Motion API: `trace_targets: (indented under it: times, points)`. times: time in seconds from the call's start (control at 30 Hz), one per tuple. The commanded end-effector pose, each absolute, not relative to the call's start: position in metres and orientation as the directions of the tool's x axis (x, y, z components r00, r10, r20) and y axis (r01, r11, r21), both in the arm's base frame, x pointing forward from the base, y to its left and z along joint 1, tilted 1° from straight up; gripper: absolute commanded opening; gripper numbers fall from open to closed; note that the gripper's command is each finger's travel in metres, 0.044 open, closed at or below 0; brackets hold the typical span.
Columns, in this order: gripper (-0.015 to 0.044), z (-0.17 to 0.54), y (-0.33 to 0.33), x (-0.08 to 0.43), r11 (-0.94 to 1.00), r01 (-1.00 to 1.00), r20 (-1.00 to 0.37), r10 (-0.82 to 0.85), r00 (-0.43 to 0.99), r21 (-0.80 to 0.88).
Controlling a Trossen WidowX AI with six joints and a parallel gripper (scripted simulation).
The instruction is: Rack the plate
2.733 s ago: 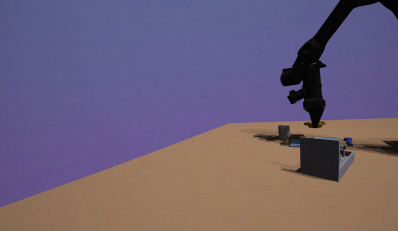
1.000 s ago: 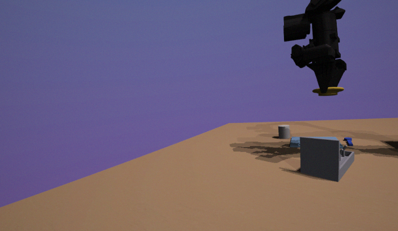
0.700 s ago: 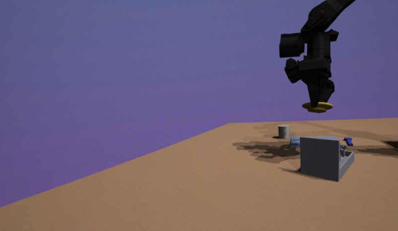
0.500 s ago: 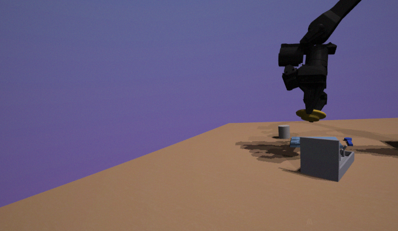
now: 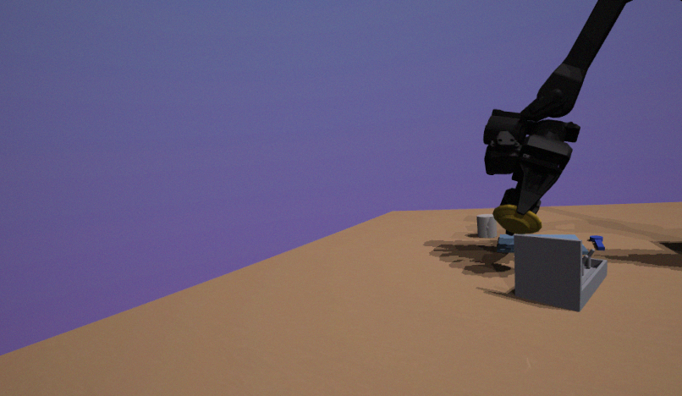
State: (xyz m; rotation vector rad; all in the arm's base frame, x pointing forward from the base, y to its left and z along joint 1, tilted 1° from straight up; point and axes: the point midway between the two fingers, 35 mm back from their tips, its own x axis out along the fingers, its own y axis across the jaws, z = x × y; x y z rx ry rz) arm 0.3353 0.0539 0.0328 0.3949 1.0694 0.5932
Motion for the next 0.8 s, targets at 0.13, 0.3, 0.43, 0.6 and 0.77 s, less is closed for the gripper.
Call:
trace_targets:
  times: [0.13,0.3,0.43,0.6,0.77]
  points:
    - [0.0000,0.020,0.053,0.332,0.693,-0.443,-0.566,0.721,0.400,0.569]
    - [0.0000,0.016,0.052,0.327,0.637,-0.559,-0.474,0.770,0.427,0.530]
    - [0.0000,0.014,0.051,0.321,0.594,-0.645,-0.399,0.803,0.443,0.480]
    - [0.0000,0.014,0.050,0.310,0.544,-0.740,-0.303,0.838,0.454,0.396]
    - [0.0000,0.016,0.049,0.296,0.498,-0.817,-0.208,0.866,0.455,0.290]
